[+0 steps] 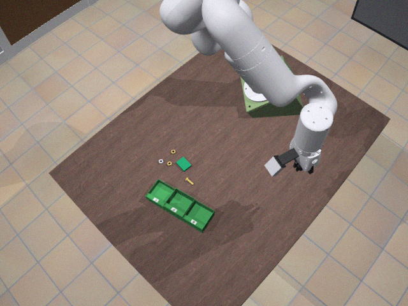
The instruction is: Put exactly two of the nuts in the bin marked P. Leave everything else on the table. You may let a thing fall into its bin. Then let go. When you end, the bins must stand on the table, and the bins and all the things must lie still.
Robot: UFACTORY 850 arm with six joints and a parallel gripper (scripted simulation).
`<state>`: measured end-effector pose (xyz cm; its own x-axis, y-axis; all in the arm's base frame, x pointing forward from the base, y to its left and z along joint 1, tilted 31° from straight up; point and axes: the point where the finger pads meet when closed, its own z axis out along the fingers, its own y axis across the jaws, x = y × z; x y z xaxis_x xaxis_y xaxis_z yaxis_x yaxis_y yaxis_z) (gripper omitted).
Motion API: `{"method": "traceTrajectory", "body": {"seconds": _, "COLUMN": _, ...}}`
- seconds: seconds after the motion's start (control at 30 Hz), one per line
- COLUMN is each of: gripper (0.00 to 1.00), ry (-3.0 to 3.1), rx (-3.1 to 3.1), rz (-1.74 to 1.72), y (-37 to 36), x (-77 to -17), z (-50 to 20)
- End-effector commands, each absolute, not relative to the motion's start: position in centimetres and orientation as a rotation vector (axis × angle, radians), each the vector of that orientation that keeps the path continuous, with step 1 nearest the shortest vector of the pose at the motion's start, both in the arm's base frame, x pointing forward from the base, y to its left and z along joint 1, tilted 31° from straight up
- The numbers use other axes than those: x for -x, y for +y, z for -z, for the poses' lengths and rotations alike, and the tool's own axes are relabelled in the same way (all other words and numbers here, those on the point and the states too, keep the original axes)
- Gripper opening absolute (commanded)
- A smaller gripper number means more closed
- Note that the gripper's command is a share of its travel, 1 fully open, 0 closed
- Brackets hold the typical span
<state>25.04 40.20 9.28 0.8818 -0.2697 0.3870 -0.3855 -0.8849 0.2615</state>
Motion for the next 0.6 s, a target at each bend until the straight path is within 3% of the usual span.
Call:
{"method": "traceTrajectory", "body": {"seconds": 0.0, "gripper": 0.07, "ry": -0.459, "rx": -2.733, "rz": -0.481, "y": 38.8, "x": -27.3, "z": -11.1}}
{"method": "traceTrajectory", "body": {"seconds": 0.57, "gripper": 0.07, "ry": -0.368, "rx": -2.763, "rz": -0.477, "y": 33.6, "x": -33.1, "z": -15.9}}
